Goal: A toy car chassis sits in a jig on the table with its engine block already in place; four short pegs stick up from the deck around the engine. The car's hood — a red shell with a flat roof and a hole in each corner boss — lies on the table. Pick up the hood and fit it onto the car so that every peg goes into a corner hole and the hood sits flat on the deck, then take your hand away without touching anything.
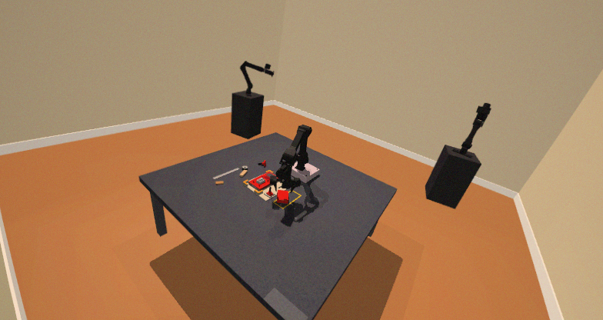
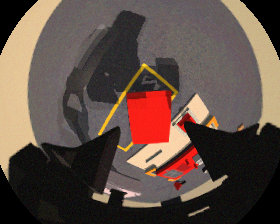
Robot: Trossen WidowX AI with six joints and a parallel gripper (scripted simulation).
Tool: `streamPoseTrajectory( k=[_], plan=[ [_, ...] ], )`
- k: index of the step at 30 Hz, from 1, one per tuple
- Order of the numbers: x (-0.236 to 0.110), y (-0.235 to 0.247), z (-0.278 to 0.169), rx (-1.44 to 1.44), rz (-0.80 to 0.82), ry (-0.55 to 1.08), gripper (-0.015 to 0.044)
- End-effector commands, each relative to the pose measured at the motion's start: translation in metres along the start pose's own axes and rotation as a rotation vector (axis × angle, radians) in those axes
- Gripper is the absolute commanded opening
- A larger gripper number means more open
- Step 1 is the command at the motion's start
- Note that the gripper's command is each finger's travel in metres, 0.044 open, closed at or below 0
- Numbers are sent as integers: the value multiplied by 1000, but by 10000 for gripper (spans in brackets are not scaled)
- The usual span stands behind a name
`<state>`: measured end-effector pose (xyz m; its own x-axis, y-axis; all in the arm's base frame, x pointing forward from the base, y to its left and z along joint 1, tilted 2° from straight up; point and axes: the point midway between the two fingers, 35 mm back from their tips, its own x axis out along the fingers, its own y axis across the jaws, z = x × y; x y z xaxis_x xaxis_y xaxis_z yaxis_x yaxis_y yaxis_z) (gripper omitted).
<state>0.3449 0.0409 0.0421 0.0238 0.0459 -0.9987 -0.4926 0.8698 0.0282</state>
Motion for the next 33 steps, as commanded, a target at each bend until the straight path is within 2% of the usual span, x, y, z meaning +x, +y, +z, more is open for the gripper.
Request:
streamPoseTrajectory(
  k=[1, 33],
  plan=[
    [6, 0, -3, -2, -1, 12, 440],
    [25, 0, -4, -2, -1, 12, 440]
  ],
)
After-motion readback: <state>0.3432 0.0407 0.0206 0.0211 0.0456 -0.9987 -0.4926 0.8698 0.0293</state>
